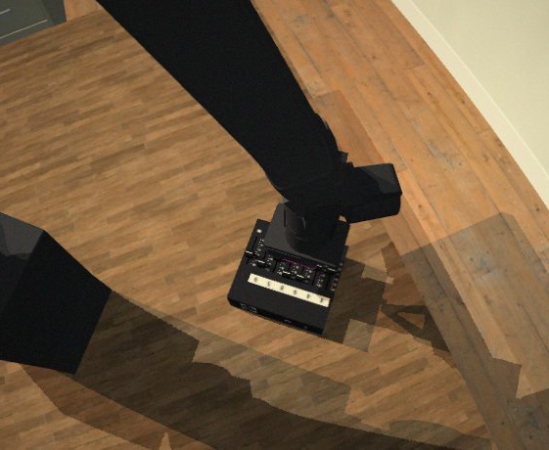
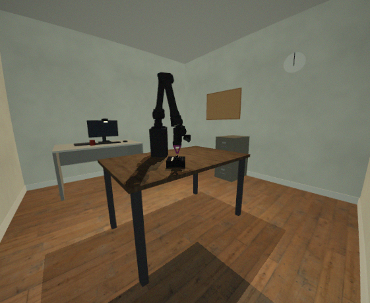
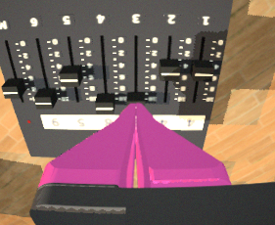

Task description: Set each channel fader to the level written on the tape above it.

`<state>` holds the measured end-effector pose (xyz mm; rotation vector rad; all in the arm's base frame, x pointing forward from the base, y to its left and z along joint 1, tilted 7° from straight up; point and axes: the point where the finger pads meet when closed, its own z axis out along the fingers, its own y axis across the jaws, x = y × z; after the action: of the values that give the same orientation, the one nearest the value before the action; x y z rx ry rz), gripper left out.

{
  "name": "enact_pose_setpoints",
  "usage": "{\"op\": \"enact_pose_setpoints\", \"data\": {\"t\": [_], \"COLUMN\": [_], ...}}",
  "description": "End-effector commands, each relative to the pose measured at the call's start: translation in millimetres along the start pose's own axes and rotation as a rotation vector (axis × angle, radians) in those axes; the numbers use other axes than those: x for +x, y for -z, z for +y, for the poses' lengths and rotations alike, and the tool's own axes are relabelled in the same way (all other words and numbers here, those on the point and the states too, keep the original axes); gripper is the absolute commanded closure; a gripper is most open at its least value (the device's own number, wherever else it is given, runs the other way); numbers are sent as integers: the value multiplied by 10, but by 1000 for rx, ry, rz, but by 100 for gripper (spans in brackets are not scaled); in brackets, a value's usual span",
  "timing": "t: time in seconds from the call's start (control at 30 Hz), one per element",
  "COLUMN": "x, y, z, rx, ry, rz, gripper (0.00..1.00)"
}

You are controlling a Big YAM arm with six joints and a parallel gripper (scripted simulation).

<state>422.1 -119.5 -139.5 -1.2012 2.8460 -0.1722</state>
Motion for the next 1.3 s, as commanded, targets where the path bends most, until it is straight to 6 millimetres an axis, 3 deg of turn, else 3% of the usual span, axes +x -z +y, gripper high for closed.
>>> {"op": "enact_pose_setpoints", "data": {"t": [0.0,0.13,0.2,0.23,0.27,0.53,1.27], "x": [119,343,343,263,180,320,276], "y": [131,105,105,149,154,128,130], "z": [-132,-106,-106,-257,-220,-175,-156], "rx": [41,40,40,66,66,47,47], "ry": [-5,-5,-5,-3,17,-5,6], "rz": [-23,-22,-22,-34,-37,-23,-24], "gripper": [100,100,100,100,100,100,100]}}
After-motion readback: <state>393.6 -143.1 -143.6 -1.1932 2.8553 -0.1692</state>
